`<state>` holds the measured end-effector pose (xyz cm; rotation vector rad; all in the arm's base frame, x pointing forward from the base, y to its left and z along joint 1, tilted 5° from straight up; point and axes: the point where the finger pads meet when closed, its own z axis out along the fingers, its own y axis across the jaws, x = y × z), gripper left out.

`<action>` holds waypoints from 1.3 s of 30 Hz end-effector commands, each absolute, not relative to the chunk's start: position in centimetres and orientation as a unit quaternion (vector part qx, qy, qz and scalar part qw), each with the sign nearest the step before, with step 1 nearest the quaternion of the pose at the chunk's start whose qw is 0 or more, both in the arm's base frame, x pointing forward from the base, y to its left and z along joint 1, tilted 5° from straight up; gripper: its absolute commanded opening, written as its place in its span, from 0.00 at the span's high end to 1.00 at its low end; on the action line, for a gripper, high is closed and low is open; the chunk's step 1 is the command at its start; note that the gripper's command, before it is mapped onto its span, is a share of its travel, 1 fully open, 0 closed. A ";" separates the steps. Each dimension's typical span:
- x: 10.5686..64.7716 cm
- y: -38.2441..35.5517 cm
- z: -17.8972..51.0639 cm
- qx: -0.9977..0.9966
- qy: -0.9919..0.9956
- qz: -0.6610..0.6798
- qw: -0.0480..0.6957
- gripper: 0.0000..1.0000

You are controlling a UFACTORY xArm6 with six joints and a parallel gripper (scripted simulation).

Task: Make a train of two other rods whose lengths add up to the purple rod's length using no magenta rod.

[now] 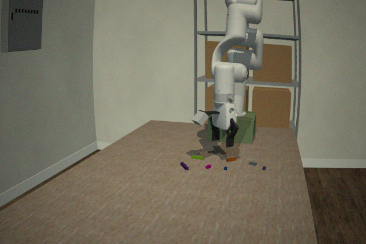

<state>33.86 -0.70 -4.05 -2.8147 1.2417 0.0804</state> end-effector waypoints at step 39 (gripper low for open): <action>41.3 -4.9 -4.5 -0.914 0.403 0.025 0.033 0.00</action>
